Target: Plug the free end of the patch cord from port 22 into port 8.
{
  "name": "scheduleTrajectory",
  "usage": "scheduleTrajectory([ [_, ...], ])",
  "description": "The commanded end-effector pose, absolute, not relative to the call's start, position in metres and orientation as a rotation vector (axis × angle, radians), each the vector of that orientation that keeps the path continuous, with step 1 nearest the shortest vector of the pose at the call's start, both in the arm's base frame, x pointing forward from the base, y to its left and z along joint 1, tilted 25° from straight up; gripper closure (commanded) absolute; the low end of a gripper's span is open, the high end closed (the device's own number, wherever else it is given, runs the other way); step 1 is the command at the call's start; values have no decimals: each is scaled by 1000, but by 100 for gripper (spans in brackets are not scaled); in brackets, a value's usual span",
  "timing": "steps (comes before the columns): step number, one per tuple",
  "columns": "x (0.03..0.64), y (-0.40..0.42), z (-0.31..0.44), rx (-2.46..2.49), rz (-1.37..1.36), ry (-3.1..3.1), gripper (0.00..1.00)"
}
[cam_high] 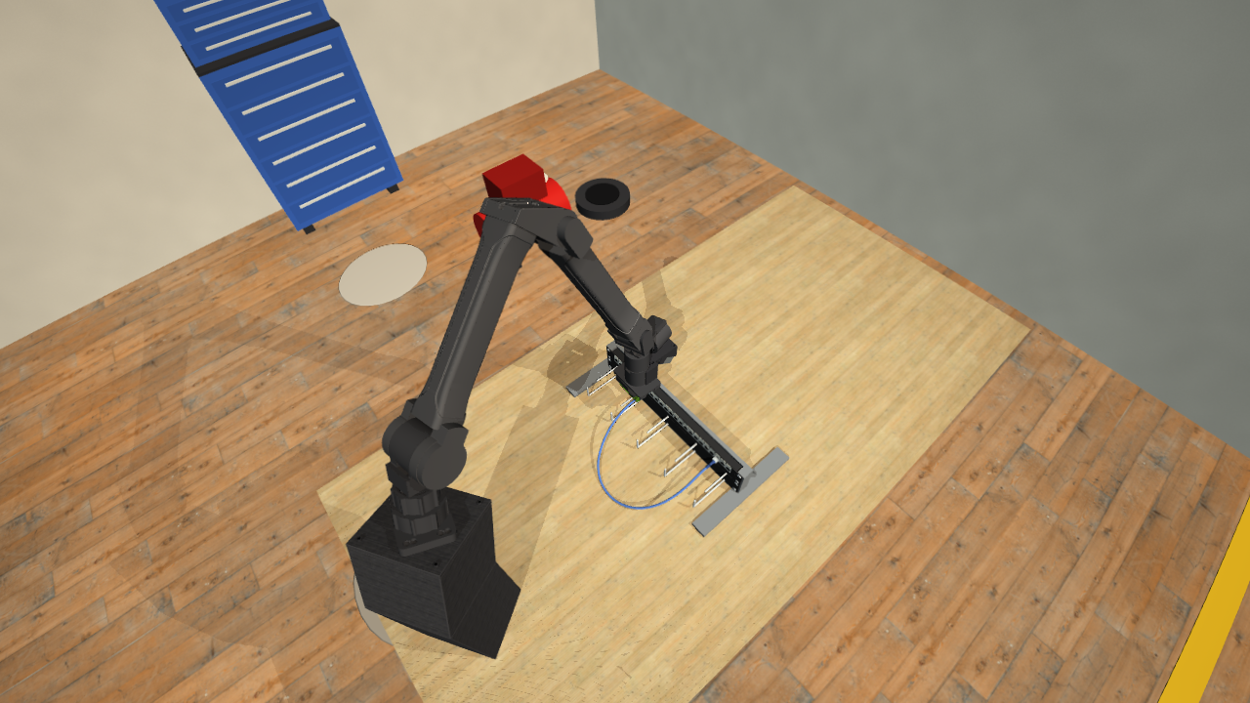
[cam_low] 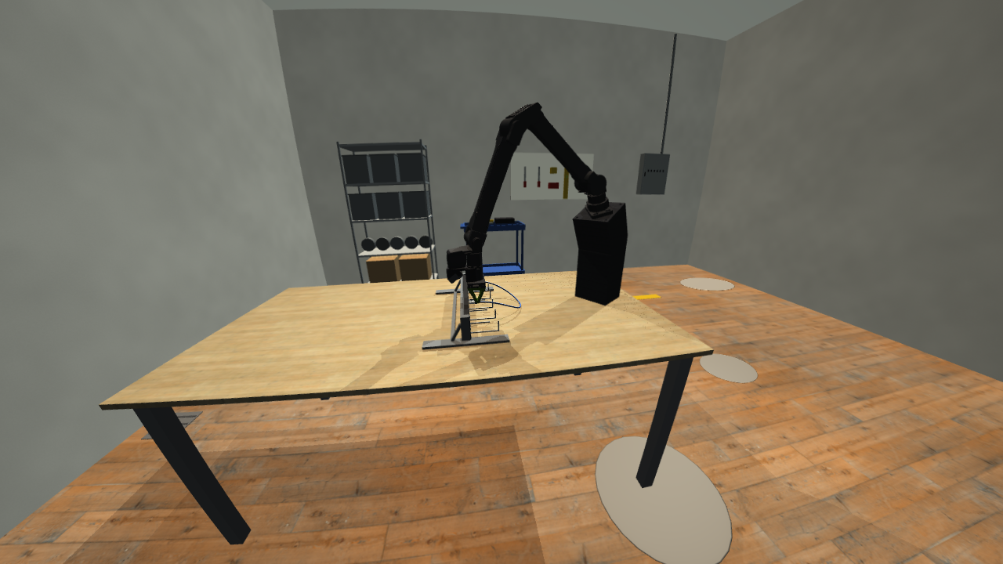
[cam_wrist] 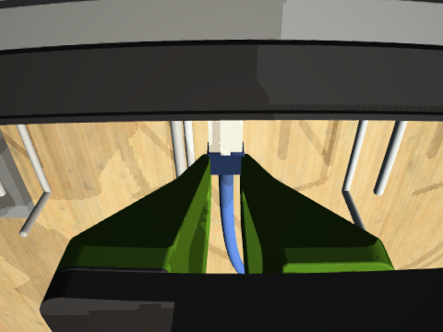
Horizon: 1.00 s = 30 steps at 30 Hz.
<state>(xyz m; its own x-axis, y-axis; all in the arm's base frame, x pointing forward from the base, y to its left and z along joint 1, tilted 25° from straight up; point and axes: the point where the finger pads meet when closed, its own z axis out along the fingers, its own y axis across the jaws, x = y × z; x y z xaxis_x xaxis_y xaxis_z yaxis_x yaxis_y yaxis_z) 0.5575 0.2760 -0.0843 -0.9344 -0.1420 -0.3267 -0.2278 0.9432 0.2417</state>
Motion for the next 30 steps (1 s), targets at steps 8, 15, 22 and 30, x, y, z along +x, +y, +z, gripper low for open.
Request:
scheduleTrajectory([
  [8,572,275,-77,-270,399,2771,100],
  [15,570,274,-78,-269,399,2774,100],
  [22,571,275,-77,-269,400,2773,100],
  [30,572,275,-78,-268,400,2773,100],
])
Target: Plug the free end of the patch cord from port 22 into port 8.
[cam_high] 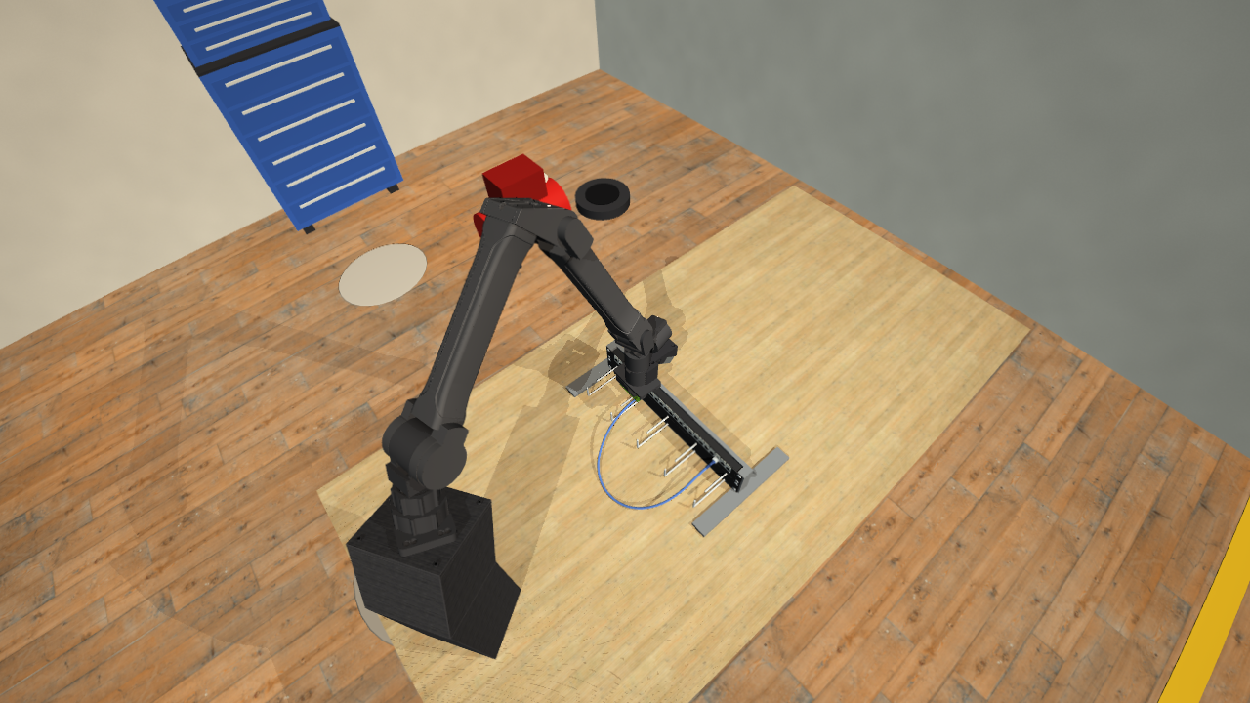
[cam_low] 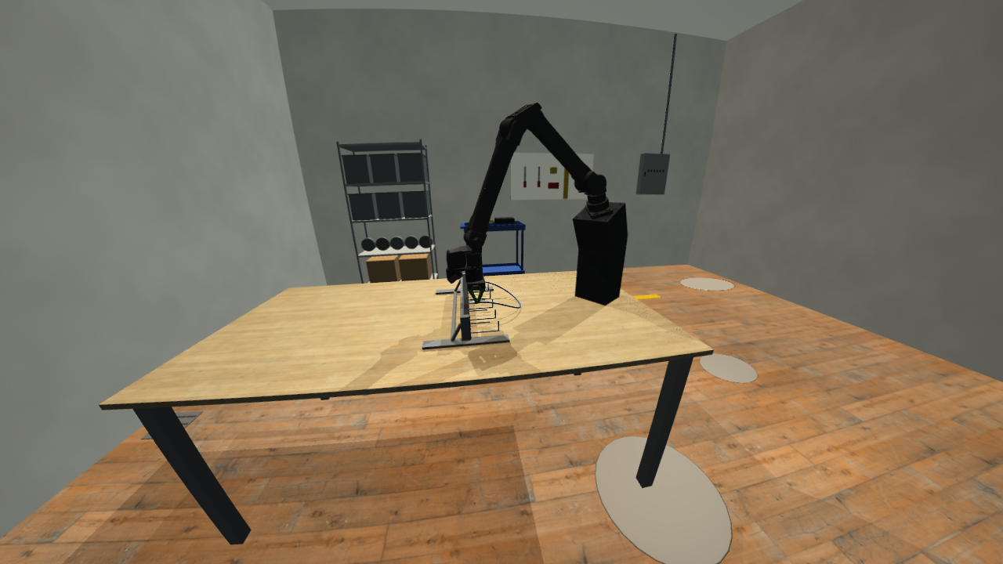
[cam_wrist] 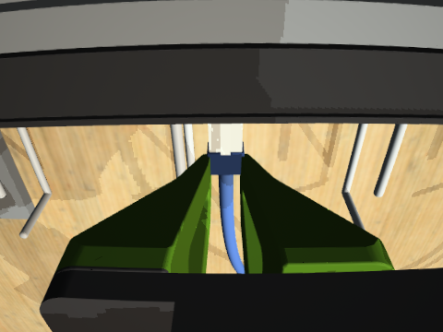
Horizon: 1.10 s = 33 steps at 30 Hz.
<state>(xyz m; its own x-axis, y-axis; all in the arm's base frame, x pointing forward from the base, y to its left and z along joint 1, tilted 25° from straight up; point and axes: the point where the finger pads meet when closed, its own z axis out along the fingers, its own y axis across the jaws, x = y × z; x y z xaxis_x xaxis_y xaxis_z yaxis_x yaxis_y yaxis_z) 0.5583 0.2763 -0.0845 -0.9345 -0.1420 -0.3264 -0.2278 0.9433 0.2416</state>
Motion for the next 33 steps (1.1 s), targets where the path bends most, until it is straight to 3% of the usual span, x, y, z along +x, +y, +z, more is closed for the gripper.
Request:
scheduleTrajectory([
  [1,572,275,-77,-268,400,2773,100],
  [33,564,272,-75,-265,405,2769,100],
])
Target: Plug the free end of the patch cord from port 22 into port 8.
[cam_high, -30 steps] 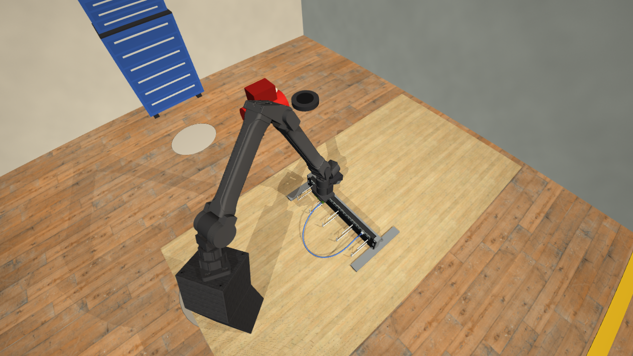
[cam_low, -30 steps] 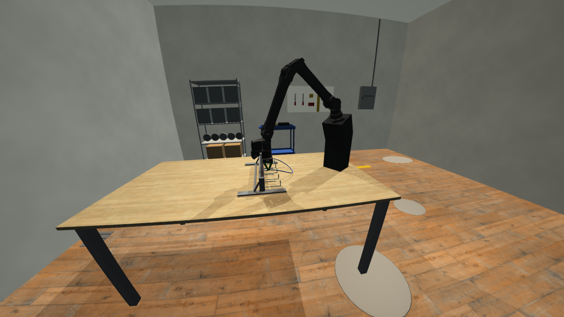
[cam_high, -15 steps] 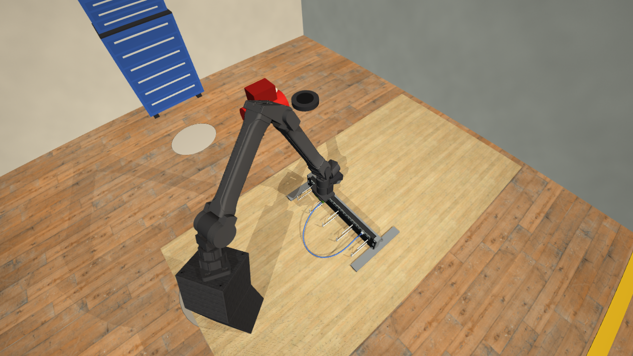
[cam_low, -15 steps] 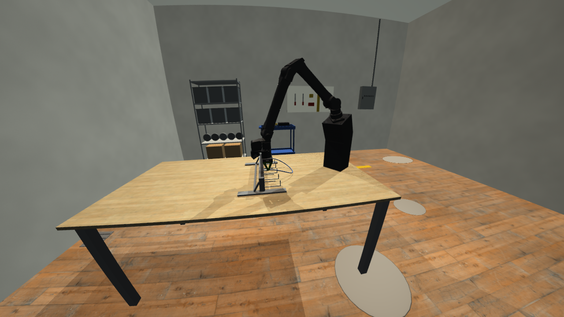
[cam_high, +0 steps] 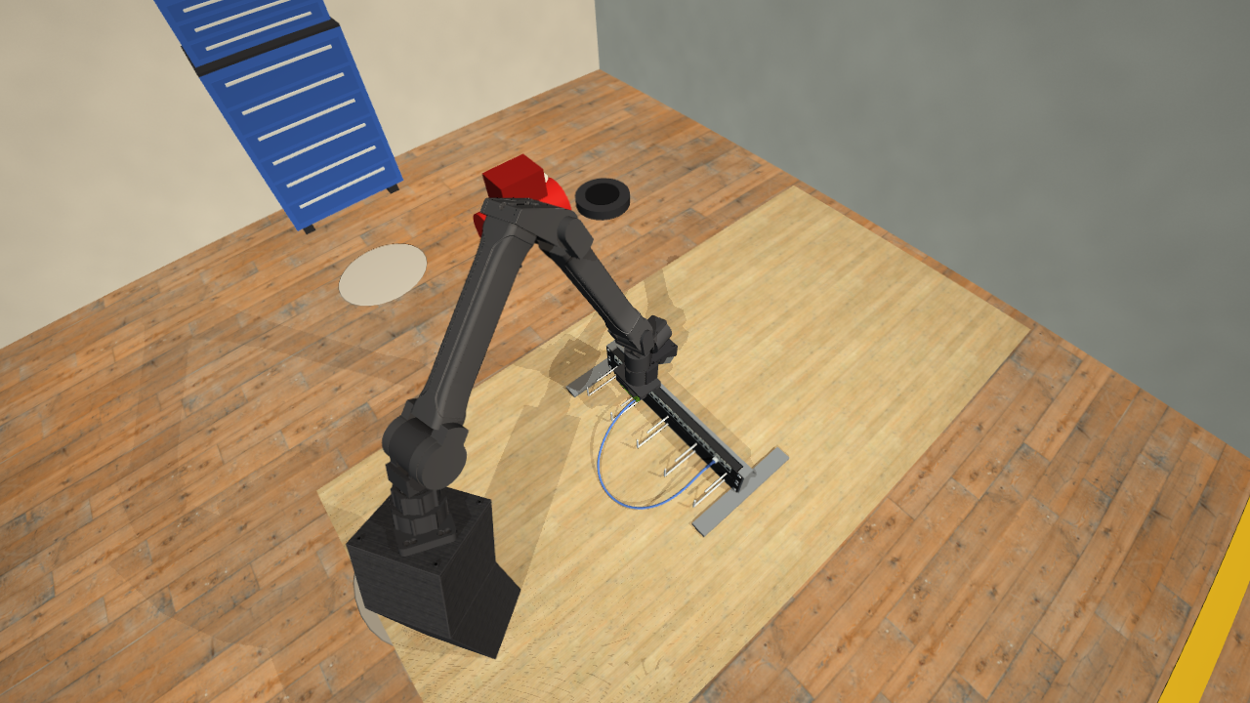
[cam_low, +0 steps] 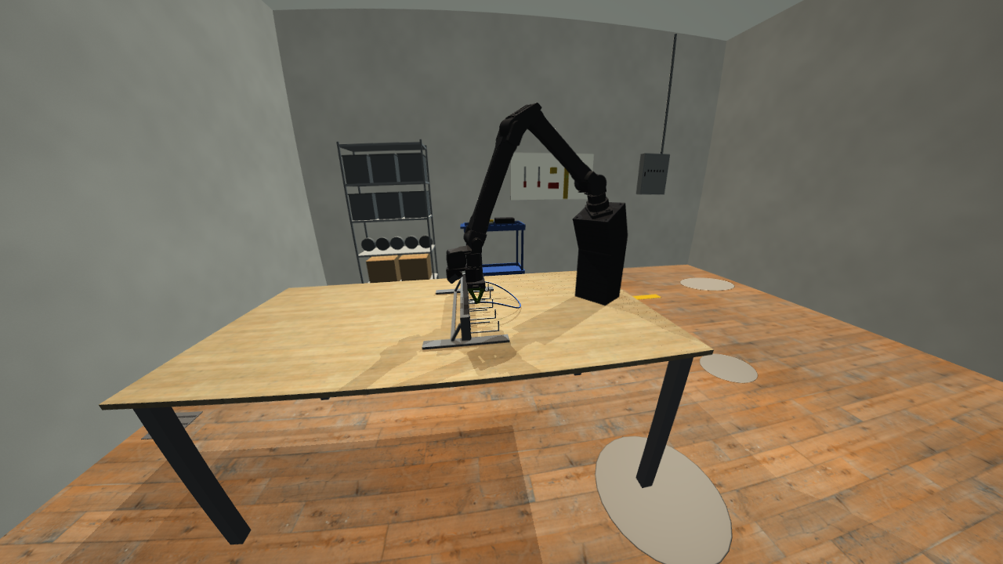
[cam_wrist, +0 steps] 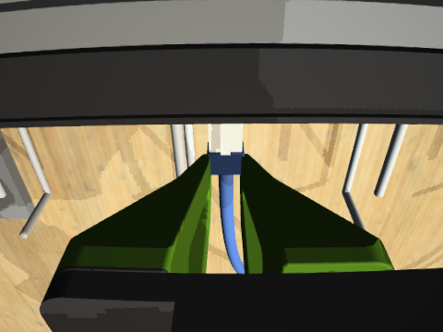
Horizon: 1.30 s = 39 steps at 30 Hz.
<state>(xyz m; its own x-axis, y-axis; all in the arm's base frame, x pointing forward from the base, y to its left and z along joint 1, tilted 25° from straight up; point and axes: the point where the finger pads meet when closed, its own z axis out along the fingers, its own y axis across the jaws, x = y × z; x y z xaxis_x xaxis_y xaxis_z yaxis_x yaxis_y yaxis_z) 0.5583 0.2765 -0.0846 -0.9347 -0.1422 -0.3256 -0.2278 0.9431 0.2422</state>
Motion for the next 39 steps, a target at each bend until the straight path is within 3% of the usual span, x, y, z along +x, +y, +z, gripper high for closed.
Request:
scheduleTrajectory([
  [1,564,272,-75,-265,405,2769,100],
  [39,570,276,-61,-262,416,2741,100],
])
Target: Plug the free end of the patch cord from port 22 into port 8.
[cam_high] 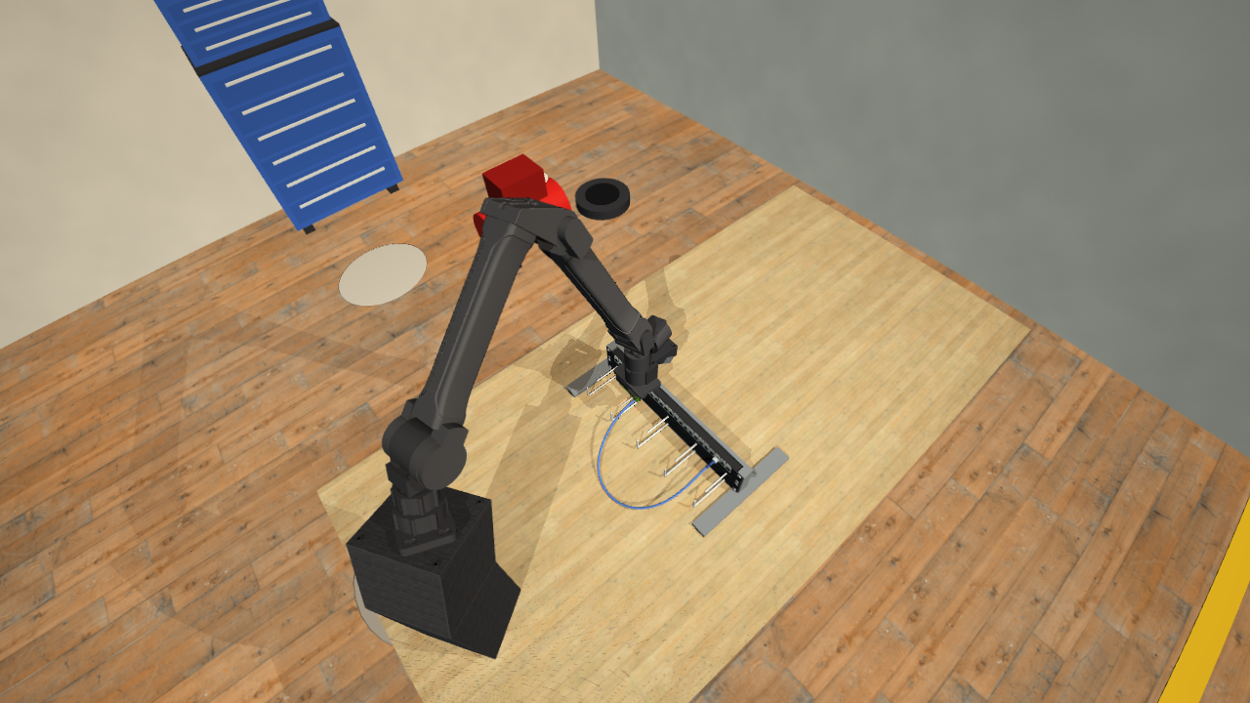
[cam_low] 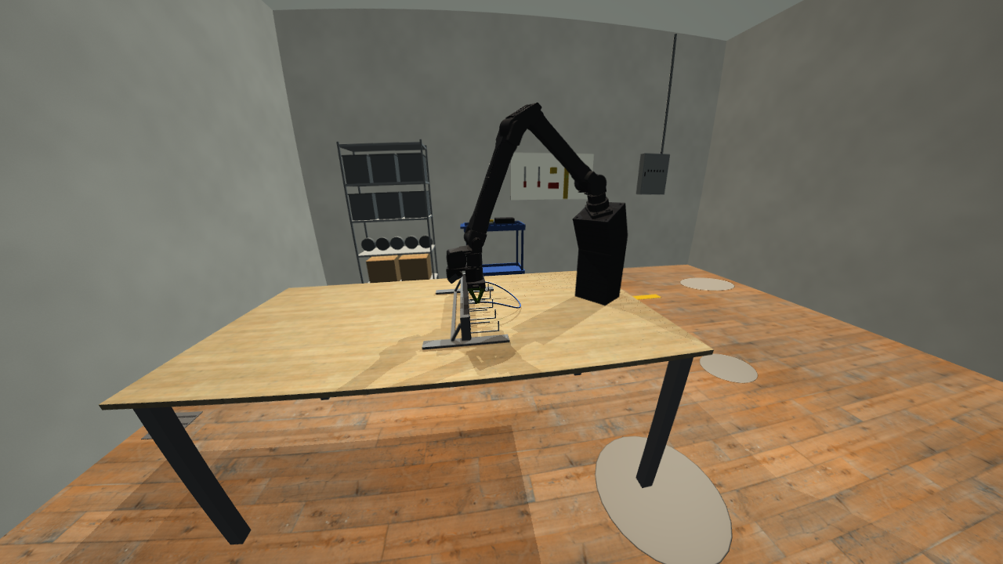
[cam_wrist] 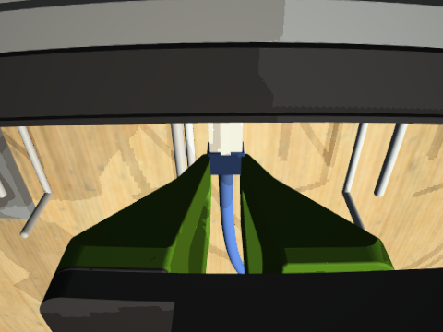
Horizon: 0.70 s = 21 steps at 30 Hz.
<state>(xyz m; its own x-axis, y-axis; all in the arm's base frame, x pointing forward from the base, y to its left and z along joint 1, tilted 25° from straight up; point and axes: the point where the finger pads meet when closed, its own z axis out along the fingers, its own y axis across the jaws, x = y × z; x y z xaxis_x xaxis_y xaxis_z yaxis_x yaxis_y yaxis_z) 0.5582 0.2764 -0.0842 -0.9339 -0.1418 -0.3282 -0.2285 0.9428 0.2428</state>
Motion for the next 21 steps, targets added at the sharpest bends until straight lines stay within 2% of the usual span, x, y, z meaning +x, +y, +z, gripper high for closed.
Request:
scheduleTrajectory([
  [1,570,276,-62,-262,416,2742,100],
  [21,571,277,-62,-260,414,2749,100],
])
